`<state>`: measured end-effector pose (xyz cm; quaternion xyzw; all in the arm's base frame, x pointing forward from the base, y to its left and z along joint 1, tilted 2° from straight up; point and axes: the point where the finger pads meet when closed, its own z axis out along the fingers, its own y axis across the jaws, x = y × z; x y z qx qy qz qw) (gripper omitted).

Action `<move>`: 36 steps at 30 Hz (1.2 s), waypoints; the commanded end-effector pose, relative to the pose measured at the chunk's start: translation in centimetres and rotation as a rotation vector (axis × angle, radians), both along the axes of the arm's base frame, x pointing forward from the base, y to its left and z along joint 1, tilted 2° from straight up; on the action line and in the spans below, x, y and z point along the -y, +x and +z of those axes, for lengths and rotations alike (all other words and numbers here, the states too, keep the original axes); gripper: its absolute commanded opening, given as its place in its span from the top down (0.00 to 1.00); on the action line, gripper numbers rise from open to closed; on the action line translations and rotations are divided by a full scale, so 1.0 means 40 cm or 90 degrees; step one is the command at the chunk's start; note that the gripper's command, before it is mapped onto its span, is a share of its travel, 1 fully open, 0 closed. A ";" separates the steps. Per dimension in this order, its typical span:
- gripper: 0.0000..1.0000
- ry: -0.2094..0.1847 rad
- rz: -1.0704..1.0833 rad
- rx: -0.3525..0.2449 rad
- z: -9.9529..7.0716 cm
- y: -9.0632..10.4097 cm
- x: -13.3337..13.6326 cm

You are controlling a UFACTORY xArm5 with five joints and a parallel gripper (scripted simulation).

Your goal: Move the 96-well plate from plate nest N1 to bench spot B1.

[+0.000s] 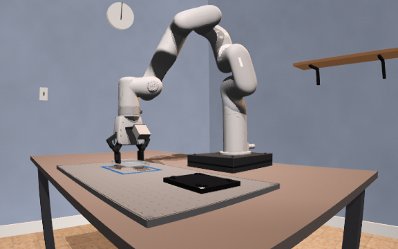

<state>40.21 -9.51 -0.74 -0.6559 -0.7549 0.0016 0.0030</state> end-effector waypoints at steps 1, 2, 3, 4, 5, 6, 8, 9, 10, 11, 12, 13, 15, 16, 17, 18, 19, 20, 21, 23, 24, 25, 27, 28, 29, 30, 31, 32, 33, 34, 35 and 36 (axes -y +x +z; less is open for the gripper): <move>1.00 0.000 0.000 0.002 0.002 0.003 0.001; 1.00 0.000 0.000 0.002 0.001 0.003 0.001; 1.00 0.000 0.000 0.002 0.001 0.003 0.001; 1.00 0.000 0.000 0.002 0.000 0.003 0.001; 1.00 0.000 0.000 0.002 0.000 0.003 0.001; 1.00 0.000 0.000 0.002 0.000 0.003 0.001; 1.00 0.000 0.000 0.002 -0.001 0.003 0.001; 1.00 0.000 0.000 0.002 -0.002 0.003 0.001; 1.00 0.000 0.000 0.002 -0.002 0.003 0.001; 1.00 0.000 0.000 0.002 -0.002 0.003 0.001; 1.00 0.000 0.000 0.002 -0.003 0.003 0.001; 1.00 0.000 0.000 0.002 -0.003 0.003 0.001; 1.00 0.000 0.000 0.002 -0.004 0.003 0.001; 1.00 0.000 0.000 0.002 -0.004 0.003 0.001; 1.00 0.000 0.000 0.002 -0.004 0.003 0.001; 1.00 0.000 0.000 0.002 -0.005 0.003 0.001; 1.00 0.000 0.000 0.002 -0.005 0.003 0.001; 1.00 0.000 0.000 0.002 -0.005 0.003 0.001; 1.00 0.000 0.000 0.002 -0.006 0.003 0.001; 1.00 0.000 0.000 0.002 -0.007 0.003 0.001; 1.00 0.000 0.000 0.002 -0.007 0.003 0.001; 1.00 0.000 0.000 0.002 -0.007 0.003 0.001; 1.00 0.000 0.000 0.002 -0.008 0.003 0.001; 1.00 0.000 0.000 0.002 -0.009 0.003 0.001; 1.00 0.000 0.000 0.002 -0.009 0.003 0.001; 1.00 0.000 0.000 0.002 -0.010 0.003 0.001; 1.00 0.000 0.000 0.002 -0.010 0.003 0.001; 1.00 0.000 0.000 0.002 -0.010 0.003 0.001; 1.00 0.000 0.000 0.002 -0.010 0.003 0.001; 1.00 0.000 0.000 0.002 -0.010 0.003 0.001; 1.00 0.000 0.000 0.002 -0.011 0.003 0.001; 1.00 0.000 0.000 0.002 -0.011 0.003 0.001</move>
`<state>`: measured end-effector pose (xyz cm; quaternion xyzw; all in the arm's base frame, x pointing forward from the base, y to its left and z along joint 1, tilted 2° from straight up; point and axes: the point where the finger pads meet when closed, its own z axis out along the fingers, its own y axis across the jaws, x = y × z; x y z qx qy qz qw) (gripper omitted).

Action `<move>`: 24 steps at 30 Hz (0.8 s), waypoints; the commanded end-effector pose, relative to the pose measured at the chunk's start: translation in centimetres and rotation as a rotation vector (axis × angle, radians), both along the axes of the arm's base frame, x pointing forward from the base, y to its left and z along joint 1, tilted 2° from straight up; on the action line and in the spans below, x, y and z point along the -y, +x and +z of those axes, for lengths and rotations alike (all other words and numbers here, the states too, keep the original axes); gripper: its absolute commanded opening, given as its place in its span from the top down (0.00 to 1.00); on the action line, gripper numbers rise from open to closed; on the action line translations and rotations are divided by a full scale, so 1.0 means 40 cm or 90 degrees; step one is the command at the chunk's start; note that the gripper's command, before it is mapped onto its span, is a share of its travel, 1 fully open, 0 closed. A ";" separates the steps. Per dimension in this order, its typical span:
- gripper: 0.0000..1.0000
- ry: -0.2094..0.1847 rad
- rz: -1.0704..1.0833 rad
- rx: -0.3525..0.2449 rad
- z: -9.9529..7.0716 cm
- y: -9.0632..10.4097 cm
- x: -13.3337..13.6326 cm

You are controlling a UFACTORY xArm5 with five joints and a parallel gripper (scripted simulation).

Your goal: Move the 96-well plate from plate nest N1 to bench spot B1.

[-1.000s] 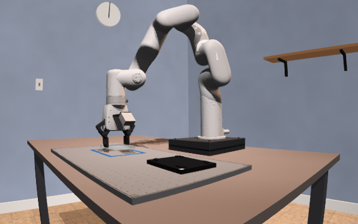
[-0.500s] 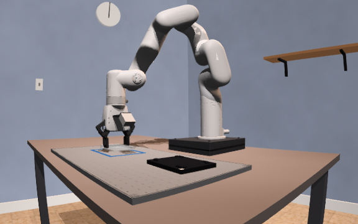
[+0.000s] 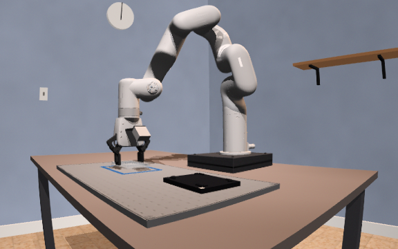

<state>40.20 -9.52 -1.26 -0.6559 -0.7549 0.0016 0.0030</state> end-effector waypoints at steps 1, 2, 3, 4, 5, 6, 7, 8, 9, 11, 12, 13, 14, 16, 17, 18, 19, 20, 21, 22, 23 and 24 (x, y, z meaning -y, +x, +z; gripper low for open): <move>1.00 0.000 0.000 0.002 0.001 0.003 0.001; 1.00 0.000 0.000 0.002 0.001 0.003 0.001; 1.00 0.000 0.000 0.002 0.000 0.003 0.001; 1.00 0.000 0.000 0.002 0.000 0.003 0.001; 1.00 0.000 0.000 0.002 0.000 0.003 0.001; 1.00 0.000 0.000 0.002 -0.001 0.003 0.001; 1.00 0.000 0.000 0.002 -0.001 0.003 0.001; 1.00 0.000 0.000 0.002 -0.002 0.003 0.001; 1.00 0.000 0.000 0.002 -0.002 0.003 0.001; 1.00 0.000 0.000 0.002 -0.003 0.003 0.001; 1.00 0.000 0.000 0.002 -0.003 0.003 0.001; 1.00 0.000 0.000 0.002 -0.003 0.003 0.001; 1.00 0.000 0.000 0.002 -0.003 0.003 0.001; 1.00 0.000 0.000 0.002 -0.004 0.003 0.001; 1.00 0.000 0.000 0.002 -0.005 0.003 0.001; 1.00 0.000 0.000 0.002 -0.005 0.003 0.001; 1.00 0.000 0.000 0.002 -0.005 0.003 0.001; 1.00 0.000 0.000 0.002 -0.006 0.003 0.001; 1.00 0.000 0.000 0.002 -0.006 0.003 0.001; 1.00 0.000 0.000 0.002 -0.007 0.003 0.001; 1.00 0.000 0.000 0.002 -0.007 0.003 0.001; 1.00 0.000 0.000 0.002 -0.007 0.003 0.001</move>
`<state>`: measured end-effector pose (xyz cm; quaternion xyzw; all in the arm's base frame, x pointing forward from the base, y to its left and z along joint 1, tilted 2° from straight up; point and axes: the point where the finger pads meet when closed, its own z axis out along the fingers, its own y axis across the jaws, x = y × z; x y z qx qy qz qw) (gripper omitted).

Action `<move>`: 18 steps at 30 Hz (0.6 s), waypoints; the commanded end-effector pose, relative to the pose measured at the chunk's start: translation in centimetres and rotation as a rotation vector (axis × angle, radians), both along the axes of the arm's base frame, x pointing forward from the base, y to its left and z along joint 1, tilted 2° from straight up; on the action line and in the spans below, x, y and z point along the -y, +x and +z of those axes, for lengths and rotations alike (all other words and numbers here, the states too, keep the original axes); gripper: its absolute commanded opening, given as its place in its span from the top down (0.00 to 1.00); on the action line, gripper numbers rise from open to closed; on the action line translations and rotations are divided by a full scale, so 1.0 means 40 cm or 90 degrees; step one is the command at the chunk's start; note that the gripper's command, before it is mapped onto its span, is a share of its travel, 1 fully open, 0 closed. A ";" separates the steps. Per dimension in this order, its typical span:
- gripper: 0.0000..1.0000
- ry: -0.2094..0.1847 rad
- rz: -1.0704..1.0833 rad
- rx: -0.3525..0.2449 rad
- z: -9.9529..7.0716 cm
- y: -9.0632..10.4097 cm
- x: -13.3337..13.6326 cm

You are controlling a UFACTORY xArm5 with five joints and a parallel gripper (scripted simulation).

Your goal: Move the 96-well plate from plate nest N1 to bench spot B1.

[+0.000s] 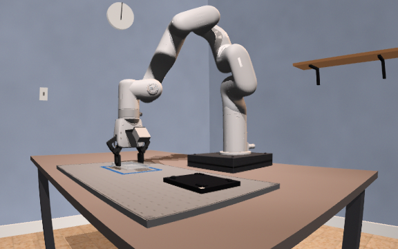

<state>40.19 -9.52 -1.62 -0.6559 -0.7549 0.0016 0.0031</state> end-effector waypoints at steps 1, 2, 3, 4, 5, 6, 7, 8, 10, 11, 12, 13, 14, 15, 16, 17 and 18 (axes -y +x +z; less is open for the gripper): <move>1.00 0.000 0.000 0.002 0.001 0.003 0.001; 1.00 0.000 0.000 0.002 0.001 0.003 0.001; 1.00 0.000 0.000 0.002 0.000 0.003 0.001; 1.00 0.000 0.000 0.002 0.000 0.003 0.001; 1.00 0.000 0.000 0.002 0.000 0.003 0.001; 1.00 0.000 0.000 0.002 0.000 0.003 0.001; 1.00 0.000 0.000 0.002 0.000 0.003 0.001; 1.00 0.000 0.000 0.002 -0.001 0.003 0.001; 1.00 0.000 0.000 0.002 -0.002 0.003 0.001; 1.00 0.000 0.000 0.002 -0.002 0.003 0.001; 1.00 0.000 0.000 0.002 -0.003 0.003 0.001; 1.00 0.000 0.000 0.002 -0.003 0.003 0.001; 0.00 0.000 0.000 0.002 -0.005 0.003 0.001; 0.00 0.000 0.000 0.002 -0.005 0.003 0.001; 0.00 0.000 0.000 0.002 -0.005 0.003 0.001; 0.00 0.000 0.000 0.002 -0.005 0.003 0.001; 0.00 0.000 0.000 0.002 -0.005 0.003 0.001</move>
